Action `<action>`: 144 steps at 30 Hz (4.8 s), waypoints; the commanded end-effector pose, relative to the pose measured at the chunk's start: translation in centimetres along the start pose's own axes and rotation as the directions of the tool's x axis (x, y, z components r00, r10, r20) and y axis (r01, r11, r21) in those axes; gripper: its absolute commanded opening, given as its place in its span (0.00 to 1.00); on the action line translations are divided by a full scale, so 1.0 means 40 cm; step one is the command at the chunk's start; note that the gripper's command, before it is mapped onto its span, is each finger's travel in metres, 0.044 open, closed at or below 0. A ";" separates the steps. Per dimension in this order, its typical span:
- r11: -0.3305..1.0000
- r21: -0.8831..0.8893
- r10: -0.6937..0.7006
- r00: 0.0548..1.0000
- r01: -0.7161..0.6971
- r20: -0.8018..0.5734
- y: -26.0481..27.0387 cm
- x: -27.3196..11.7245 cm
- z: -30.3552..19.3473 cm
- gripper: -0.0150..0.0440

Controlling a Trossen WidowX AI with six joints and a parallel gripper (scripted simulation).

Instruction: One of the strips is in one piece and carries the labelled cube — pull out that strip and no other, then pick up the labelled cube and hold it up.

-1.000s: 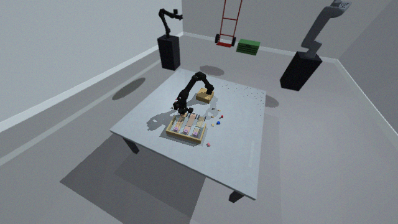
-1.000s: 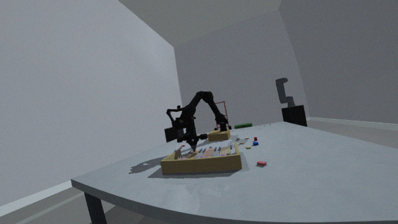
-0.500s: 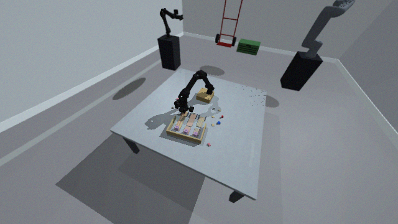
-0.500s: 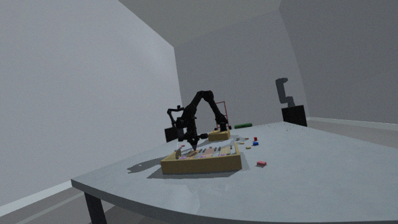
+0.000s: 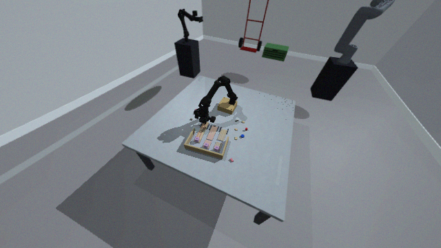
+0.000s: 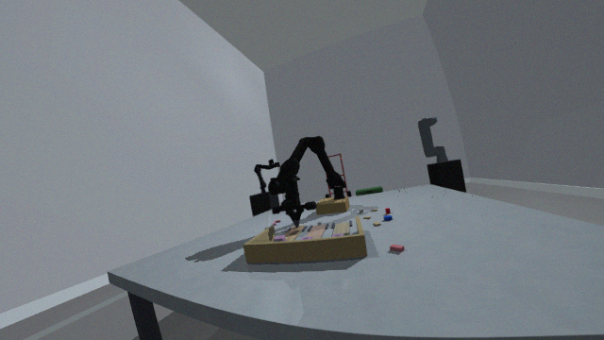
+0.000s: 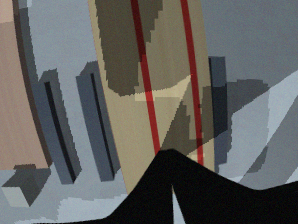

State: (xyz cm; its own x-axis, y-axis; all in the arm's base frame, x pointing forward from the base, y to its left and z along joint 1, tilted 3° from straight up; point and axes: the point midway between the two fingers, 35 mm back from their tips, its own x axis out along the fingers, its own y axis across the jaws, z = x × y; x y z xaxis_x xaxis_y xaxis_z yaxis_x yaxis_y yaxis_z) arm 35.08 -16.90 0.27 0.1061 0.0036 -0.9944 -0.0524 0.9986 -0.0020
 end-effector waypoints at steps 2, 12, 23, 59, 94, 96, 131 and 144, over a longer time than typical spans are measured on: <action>1.000 0.000 0.009 1.000 -0.009 -0.021 0.005 0.014 -0.037 0.25; 1.000 0.000 0.009 1.000 -0.009 -0.023 0.006 0.015 -0.076 0.25; 1.000 0.000 0.009 1.000 -0.009 -0.025 0.006 0.015 -0.117 0.25; 1.000 0.000 0.009 1.000 -0.009 -0.030 0.008 0.014 -0.245 0.25; 1.000 0.000 0.009 0.999 -0.009 -0.035 0.010 0.012 -0.373 0.25; 1.000 0.000 0.009 0.999 -0.009 -0.035 0.010 0.012 -0.375 0.25; 1.000 0.000 0.009 0.999 -0.009 -0.035 0.010 0.012 -0.375 0.25; 1.000 0.000 0.009 0.999 -0.009 -0.035 0.010 0.012 -0.375 0.25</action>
State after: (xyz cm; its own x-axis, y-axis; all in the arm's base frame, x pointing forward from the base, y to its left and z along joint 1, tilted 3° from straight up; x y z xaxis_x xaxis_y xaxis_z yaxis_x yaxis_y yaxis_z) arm 20.89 -17.73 -1.25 0.0951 -0.0035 -0.9955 -0.0512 0.9987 -0.0084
